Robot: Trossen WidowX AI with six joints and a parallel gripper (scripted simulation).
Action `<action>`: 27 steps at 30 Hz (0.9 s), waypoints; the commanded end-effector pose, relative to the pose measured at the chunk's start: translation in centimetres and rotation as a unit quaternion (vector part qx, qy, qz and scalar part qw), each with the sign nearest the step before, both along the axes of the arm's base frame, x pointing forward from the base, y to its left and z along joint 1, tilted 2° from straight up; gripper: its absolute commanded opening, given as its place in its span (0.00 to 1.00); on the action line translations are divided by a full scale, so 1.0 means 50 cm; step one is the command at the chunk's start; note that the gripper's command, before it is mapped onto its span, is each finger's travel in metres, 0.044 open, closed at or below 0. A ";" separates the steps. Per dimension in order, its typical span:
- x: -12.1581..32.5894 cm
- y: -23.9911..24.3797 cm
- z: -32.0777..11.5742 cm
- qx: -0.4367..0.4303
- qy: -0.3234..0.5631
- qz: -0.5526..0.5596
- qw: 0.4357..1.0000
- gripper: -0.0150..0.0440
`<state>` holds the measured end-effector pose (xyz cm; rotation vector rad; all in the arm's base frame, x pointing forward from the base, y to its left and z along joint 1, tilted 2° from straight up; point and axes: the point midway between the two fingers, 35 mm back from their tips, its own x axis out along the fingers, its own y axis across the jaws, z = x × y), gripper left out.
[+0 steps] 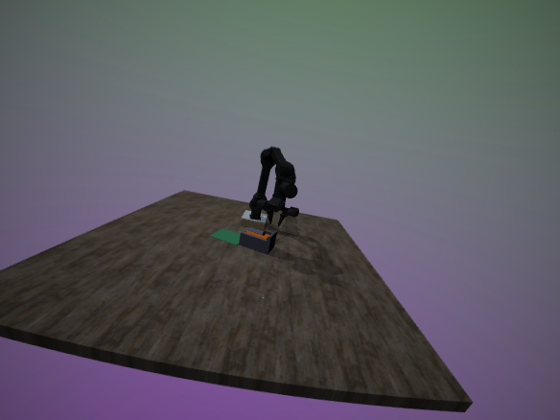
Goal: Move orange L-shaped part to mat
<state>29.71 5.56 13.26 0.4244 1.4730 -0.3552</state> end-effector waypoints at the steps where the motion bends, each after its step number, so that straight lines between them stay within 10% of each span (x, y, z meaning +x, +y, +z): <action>1: -0.001 0.000 -0.058 -0.005 0.009 0.005 1.000 0.56; 27: 0.001 0.002 -0.180 -0.005 0.009 0.005 1.000 0.56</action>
